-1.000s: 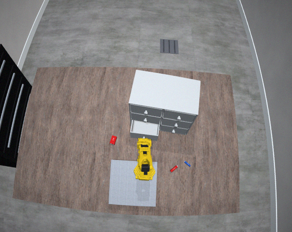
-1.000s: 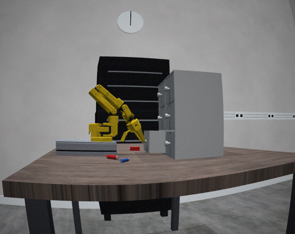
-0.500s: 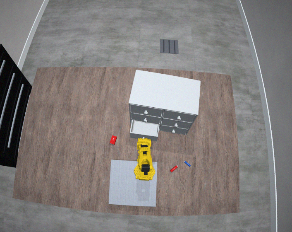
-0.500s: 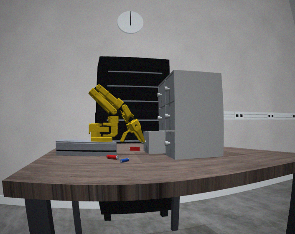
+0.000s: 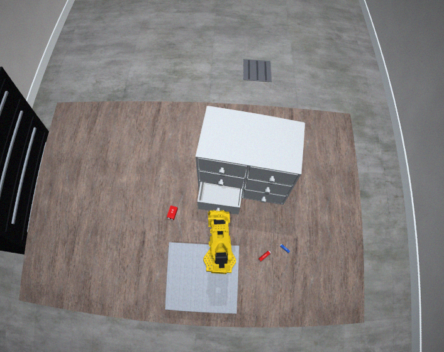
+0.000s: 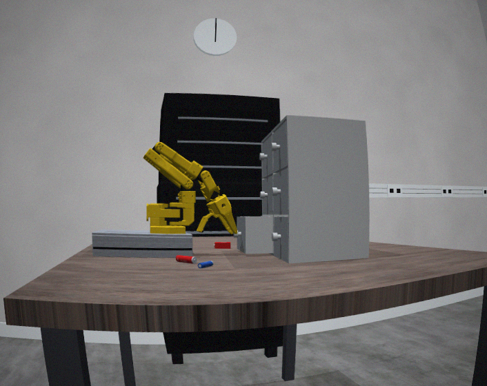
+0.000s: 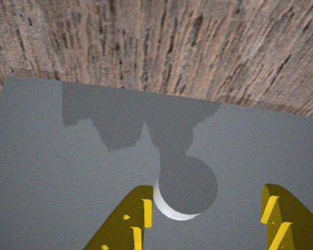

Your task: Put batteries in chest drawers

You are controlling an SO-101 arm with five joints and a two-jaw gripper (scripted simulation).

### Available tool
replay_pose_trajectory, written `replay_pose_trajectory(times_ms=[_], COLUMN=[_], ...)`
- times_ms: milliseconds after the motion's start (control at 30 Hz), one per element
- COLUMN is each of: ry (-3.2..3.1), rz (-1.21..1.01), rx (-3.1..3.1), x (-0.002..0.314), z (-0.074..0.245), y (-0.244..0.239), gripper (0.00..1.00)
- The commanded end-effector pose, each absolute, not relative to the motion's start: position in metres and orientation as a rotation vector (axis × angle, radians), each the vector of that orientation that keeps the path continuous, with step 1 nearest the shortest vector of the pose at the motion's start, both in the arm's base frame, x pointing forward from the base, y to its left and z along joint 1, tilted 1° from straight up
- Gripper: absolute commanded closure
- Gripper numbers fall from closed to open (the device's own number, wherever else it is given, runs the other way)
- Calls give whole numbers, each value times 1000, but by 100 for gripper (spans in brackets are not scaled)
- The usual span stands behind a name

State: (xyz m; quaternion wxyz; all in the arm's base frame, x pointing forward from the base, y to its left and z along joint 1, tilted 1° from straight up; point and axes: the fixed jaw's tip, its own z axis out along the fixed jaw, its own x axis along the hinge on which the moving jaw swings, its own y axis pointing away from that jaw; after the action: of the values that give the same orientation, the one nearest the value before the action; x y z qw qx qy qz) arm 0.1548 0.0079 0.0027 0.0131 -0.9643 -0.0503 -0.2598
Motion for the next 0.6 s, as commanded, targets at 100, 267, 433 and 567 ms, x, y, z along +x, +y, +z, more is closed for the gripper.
replay_pose_trajectory(times_ms=[100, 267, 433, 567], ry=[-134, -117, -100, -89], rz=[-815, -868, -856, -876], rx=[-2993, -2973, -2974, -2965], x=[149, 149, 148, 150], z=[19, 29, 31, 35], y=[9, 9, 9, 9], gripper=[79, 79, 79, 79])
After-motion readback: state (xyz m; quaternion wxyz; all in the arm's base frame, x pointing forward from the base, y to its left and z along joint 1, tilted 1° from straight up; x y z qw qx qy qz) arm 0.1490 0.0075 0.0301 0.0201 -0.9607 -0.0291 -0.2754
